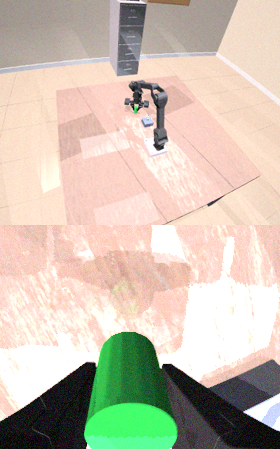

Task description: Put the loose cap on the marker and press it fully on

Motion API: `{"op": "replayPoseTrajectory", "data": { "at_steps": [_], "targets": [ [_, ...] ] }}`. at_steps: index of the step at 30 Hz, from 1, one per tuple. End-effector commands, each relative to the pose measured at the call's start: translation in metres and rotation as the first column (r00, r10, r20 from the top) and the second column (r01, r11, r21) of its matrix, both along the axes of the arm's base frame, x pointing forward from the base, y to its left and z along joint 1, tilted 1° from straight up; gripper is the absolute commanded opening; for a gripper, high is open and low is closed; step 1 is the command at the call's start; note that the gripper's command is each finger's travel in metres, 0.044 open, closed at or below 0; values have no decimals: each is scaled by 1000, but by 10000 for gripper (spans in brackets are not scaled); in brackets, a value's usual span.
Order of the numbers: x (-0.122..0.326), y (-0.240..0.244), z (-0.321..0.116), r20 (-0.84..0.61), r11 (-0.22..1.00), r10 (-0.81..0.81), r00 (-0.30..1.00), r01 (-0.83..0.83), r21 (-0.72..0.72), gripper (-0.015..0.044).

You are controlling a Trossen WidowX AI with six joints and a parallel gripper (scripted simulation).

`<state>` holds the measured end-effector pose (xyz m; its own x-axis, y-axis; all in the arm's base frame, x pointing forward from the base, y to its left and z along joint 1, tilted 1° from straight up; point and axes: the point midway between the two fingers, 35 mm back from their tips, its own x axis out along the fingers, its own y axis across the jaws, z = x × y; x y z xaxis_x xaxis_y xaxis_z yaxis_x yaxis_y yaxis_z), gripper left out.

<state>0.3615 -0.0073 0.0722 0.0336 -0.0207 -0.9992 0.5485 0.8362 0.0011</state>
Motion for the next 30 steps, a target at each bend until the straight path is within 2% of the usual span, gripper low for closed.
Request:
{"op": "replayPoseTrajectory", "data": {
  "at_steps": [1,9,30],
  "targets": [
    [-1,0,15,4,1000,8,1000,-8,3,0],
    [-7,-3,20,0,1000,3,1000,-3,3,0],
    [-65,-31,54,-6,1000,-2,1000,2,1,0]
  ]
}}
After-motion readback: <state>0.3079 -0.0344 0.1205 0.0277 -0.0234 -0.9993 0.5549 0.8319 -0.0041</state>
